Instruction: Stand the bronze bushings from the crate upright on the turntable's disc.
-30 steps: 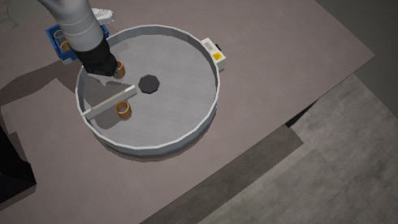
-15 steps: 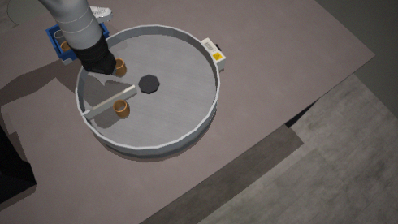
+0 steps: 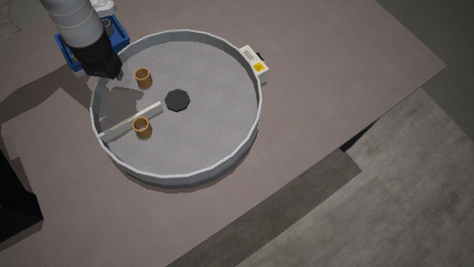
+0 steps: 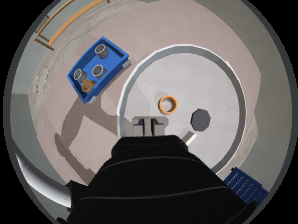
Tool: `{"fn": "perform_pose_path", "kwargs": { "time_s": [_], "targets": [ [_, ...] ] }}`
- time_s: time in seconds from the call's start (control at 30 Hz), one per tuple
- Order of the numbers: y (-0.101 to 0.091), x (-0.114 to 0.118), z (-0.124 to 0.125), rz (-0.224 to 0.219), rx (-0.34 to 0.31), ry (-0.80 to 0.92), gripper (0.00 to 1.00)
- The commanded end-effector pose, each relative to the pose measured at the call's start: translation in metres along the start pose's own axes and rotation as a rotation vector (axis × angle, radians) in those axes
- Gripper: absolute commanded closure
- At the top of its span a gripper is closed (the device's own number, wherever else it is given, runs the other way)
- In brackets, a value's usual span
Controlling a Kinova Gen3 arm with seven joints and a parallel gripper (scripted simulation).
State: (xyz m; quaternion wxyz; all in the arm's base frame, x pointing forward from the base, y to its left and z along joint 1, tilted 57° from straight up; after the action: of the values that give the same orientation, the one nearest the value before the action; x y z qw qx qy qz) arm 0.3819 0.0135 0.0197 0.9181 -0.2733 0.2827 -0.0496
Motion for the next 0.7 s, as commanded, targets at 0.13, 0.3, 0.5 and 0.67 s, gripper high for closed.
{"fn": "perform_pose_path", "kwargs": {
  "time_s": [0.13,0.3,0.5,0.67],
  "targets": [
    [-0.001,-0.046,0.038,-0.012,0.000,-0.056,0.64],
    [-0.001,-0.067,0.053,-0.012,0.000,-0.076,0.64],
    [0.001,-0.107,0.082,-0.012,0.000,-0.113,0.64],
    [0.002,-0.133,0.101,-0.012,0.000,-0.138,0.64]
  ]
}}
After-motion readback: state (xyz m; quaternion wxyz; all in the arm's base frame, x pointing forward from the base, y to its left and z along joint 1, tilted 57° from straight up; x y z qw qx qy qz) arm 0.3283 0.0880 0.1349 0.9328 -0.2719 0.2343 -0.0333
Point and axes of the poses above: the point where the finger pads meet when closed, its own y axis out along the fingers, its own x axis across the jaws, z = x × y, the point moved 7 cm from there along -y, back along the fingers, and after that the axes turned 5 degrees about -y, right-handed, at the moved point
